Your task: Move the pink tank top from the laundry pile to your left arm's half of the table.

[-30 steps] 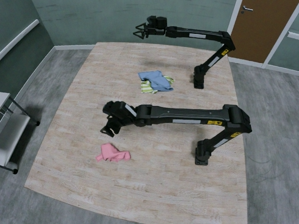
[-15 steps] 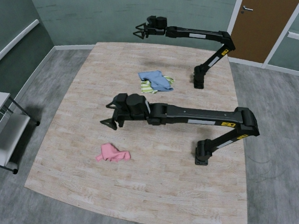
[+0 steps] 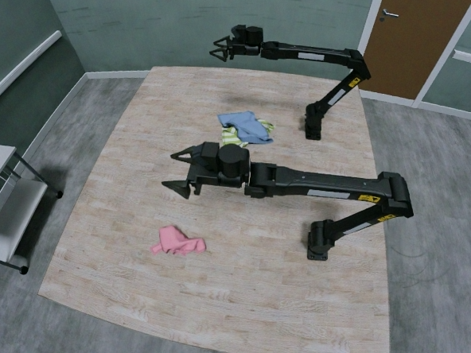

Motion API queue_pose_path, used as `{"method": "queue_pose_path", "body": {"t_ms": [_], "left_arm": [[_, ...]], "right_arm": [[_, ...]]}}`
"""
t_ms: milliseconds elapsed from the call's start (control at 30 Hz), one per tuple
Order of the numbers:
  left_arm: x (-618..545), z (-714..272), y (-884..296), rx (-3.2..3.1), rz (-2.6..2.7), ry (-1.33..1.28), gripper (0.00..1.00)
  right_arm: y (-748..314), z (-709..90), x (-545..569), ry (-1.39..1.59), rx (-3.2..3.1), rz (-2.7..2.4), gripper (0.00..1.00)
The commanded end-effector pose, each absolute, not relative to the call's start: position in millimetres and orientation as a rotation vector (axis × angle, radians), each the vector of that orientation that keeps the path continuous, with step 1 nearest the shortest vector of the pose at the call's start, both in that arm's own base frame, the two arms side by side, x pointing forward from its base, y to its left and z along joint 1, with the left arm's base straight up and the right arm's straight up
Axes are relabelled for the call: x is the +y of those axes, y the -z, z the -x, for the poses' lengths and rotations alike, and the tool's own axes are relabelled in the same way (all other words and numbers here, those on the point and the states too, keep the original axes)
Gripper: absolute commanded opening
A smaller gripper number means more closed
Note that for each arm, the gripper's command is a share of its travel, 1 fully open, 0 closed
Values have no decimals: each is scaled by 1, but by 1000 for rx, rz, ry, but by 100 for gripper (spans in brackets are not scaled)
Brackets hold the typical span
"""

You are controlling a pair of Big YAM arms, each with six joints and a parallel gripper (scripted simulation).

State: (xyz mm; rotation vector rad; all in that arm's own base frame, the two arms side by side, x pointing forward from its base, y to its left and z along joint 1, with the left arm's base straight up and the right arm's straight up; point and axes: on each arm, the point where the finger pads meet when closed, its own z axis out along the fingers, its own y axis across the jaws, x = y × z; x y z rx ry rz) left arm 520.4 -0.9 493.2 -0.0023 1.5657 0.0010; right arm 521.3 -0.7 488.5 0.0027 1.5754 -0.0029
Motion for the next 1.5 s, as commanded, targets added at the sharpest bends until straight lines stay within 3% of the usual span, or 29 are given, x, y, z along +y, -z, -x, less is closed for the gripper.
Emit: {"method": "queue_pose_path", "body": {"t_ms": [0,433,1467], "left_arm": [[-3,-524,-519,1537,-14,-16,92],[1,-510,-540,1485,-7,-14,92],[2,-518,-518,1521,14,11,92]], "right_arm": [[-508,-524,0,-10,1541,-10,92],[-553,-512,-6,-3,1473,-15,92],[-525,-522,-2,-8,1524,-9,92]]}}
